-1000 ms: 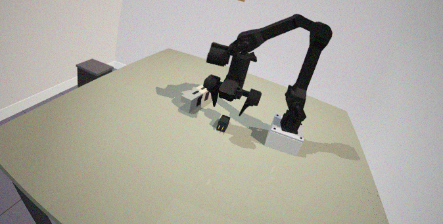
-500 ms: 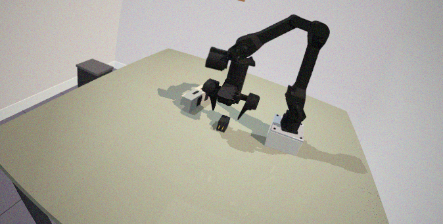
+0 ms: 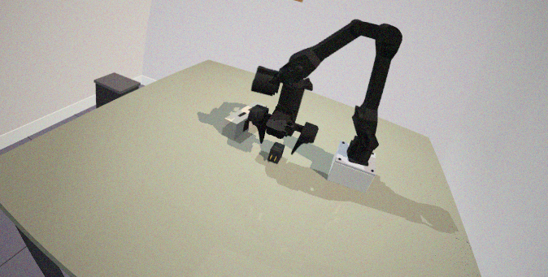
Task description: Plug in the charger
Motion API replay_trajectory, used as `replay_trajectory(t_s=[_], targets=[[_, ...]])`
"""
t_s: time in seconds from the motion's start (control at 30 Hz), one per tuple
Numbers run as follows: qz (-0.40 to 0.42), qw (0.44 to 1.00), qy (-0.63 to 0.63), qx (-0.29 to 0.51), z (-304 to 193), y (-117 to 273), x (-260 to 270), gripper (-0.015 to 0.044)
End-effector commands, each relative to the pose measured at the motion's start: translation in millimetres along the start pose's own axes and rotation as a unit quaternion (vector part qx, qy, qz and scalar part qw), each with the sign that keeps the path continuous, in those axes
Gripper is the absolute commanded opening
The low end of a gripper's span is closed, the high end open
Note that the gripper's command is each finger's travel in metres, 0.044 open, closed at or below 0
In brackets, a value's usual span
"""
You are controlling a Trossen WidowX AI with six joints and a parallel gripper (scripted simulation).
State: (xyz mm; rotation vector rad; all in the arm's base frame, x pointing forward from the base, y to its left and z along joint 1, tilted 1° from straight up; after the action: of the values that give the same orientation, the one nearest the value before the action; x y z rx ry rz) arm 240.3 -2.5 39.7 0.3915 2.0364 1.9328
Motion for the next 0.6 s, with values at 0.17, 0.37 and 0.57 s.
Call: replay_trajectory(t_s=[0.17,0.37,0.57], targets=[[0.003,1.000,0.002,0.003,0,-17,2,0.0440],[0.003,1.000,0.002,0.003,0,-25,3,0.0440],[0.001,1.000,0.001,0.001,1,-22,2,0.0361]])
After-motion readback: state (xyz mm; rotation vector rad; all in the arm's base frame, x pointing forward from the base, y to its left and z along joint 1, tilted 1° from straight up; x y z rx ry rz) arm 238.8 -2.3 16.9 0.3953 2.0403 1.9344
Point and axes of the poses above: the point midway between the two fingers, 35 mm back from their tips, its own y axis back along the fingers, its own x axis across the jaws, z = x × y, the point moved 4 cm from there along y, back along the fingers, and after that the axes turned 13 degrees about -y, right-handed, at the moved point
